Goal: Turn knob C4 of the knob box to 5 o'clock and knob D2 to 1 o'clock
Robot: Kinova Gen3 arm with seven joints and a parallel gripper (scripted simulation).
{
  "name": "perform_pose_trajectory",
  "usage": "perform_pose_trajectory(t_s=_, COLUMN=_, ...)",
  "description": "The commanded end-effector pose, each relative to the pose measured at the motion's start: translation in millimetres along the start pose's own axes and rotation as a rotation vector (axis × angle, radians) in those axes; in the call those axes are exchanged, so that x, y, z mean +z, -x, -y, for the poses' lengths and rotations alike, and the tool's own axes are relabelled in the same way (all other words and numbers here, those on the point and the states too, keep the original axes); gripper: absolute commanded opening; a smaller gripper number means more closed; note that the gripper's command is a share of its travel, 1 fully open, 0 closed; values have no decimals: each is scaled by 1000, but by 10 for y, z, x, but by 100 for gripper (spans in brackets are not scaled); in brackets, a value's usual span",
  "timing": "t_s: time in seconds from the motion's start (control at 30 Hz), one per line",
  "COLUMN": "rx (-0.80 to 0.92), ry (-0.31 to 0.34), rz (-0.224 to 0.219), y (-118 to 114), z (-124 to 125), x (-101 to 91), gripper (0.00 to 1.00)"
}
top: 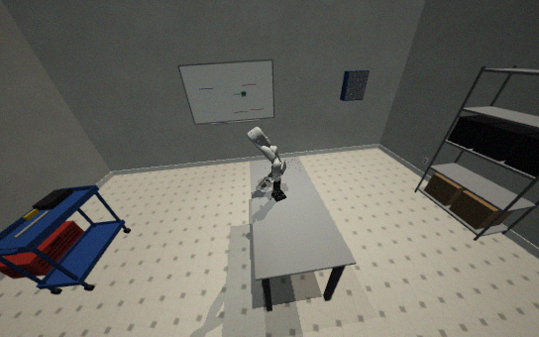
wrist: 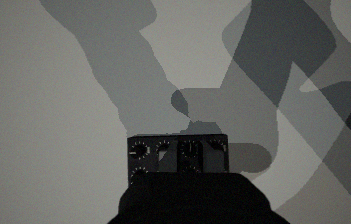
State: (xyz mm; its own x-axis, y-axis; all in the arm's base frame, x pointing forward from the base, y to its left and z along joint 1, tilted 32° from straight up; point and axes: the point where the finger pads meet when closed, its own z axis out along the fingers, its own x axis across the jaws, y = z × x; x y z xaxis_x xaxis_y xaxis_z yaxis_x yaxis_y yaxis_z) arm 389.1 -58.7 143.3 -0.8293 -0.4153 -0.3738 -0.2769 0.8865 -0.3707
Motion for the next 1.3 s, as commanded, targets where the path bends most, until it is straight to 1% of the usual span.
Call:
perform_pose_trajectory(t_s=0.0, rx=0, ry=-1, rz=1, y=3, z=1, x=-3, gripper=46)
perform_pose_trajectory(t_s=0.57, rx=0, ry=-1, rz=1, y=3, z=1, x=-31, gripper=46)
perform_pose_trajectory(t_s=0.83, rx=0, ry=-1, rz=1, y=3, z=1, x=-130, gripper=46)
perform_pose_trajectory(t_s=0.9, rx=0, ry=-1, rz=1, y=3, z=1, x=-130, gripper=46)
perform_pose_trajectory(t_s=1.27, rx=0, ry=-1, rz=1, y=3, z=1, x=-299, gripper=46)
